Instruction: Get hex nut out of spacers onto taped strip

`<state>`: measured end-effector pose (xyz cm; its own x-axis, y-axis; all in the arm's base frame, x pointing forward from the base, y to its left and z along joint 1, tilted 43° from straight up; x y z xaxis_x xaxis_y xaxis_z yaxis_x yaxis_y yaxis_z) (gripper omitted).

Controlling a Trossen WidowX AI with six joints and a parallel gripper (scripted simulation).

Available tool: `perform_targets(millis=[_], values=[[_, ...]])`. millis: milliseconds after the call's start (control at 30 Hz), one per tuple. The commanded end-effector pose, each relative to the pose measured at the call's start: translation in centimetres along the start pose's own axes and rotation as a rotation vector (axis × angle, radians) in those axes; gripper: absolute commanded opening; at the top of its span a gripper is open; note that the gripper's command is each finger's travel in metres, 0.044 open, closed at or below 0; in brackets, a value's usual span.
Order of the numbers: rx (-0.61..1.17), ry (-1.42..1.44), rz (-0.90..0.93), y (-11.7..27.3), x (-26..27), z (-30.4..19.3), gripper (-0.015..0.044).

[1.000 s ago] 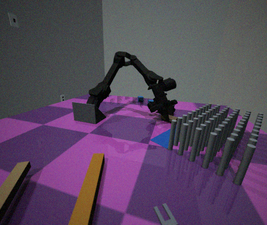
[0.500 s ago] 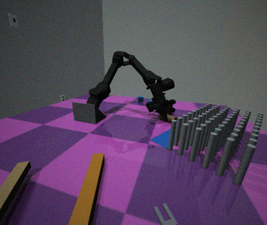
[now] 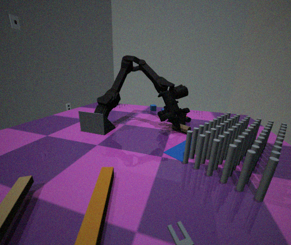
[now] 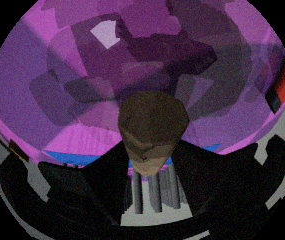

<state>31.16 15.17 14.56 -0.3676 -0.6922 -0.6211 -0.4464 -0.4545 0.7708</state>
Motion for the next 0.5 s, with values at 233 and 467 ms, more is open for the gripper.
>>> perform_targets(millis=[233,467], values=[[0.000,-0.003,-0.001,0.54,0.01,0.71,0.0000],[-0.001,-0.003,-0.001,0.81,0.02,1.12,0.0000]])
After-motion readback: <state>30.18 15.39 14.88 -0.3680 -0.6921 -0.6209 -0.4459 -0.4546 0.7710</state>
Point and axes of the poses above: the point midway between the two fingers, 35 mm back from their tips, its own y axis back along the fingers, its own x axis across the jaws, z = x × y, the point moved 7 cm from there along y, back along the fingers, and after that the axes turned 1 degree about -y, right-handed, at the moved point
